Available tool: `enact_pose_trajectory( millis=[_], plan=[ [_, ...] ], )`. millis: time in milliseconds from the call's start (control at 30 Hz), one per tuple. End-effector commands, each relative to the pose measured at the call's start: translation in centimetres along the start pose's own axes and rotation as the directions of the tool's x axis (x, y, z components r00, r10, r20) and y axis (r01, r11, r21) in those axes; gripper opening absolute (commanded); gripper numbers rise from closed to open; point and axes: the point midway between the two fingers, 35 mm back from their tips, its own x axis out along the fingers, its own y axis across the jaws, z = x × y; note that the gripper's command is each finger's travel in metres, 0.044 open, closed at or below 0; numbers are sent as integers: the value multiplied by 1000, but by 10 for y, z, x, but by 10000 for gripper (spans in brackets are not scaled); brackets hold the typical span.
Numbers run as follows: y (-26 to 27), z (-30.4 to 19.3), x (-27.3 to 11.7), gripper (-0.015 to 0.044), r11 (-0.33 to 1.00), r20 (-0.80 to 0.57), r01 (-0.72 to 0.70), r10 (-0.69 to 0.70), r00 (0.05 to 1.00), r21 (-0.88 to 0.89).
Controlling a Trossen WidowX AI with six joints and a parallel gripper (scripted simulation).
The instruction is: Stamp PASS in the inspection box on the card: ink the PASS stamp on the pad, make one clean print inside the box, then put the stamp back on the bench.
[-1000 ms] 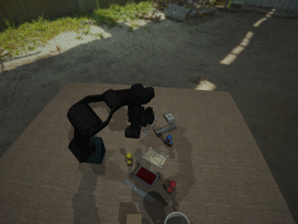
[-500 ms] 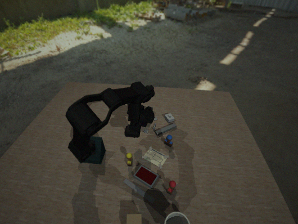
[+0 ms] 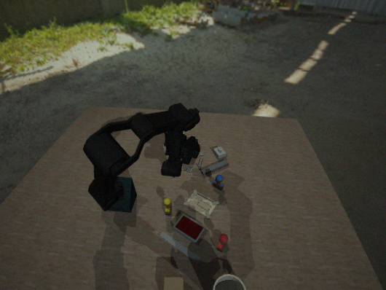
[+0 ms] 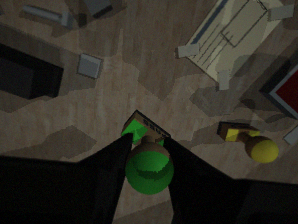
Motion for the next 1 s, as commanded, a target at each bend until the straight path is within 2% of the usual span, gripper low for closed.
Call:
enact_pose_trajectory(
  millis=[0, 400, 967],
  plan=[
    [0, 0, -2, 0, 1000, -2, -3, 3, 1000, 5],
    [-3, 2, -8, 0, 1000, -2, -5, 5, 1000, 4],
    [-101, 57, -15, 0, 1000, 4, -23, 23, 1000, -2]
  ],
)
